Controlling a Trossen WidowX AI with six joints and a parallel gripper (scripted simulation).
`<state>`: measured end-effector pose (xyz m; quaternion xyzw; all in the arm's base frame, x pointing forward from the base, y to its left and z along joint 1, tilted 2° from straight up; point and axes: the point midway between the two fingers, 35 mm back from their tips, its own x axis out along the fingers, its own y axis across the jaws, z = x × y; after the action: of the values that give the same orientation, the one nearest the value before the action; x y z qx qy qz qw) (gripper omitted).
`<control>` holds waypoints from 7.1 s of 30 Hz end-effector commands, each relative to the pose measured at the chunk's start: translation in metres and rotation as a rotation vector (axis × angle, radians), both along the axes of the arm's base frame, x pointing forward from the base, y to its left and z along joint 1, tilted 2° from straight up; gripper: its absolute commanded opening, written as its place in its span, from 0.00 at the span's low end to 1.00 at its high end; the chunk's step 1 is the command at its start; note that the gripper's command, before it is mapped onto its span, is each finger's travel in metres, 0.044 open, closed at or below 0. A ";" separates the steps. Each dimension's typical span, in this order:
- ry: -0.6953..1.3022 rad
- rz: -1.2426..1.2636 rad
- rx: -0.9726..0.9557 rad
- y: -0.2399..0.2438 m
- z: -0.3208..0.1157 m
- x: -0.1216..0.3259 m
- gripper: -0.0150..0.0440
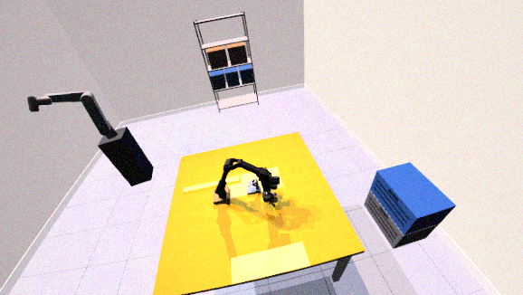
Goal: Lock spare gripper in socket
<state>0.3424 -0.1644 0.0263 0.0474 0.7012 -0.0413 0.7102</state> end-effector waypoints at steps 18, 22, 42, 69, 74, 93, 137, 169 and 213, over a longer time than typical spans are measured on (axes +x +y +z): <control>0.003 0.004 -0.002 0.001 -0.014 -0.002 0.65; 0.003 0.004 -0.002 0.001 -0.014 -0.002 0.61; 0.011 -0.014 0.003 0.001 0.029 -0.003 0.25; 0.005 -0.288 0.002 0.007 0.004 -0.003 0.25; 0.005 -0.288 0.002 0.007 0.001 -0.003 0.25; 0.008 -0.283 0.004 0.007 -0.009 -0.003 0.70; 0.057 -0.283 0.018 0.011 0.036 -0.011 1.00; -0.320 -0.285 -0.085 0.006 0.100 -0.004 1.00; -0.496 -0.281 -0.134 0.006 0.010 -0.004 1.00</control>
<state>0.3392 -0.1588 0.0414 0.1056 0.4877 -0.1737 0.8490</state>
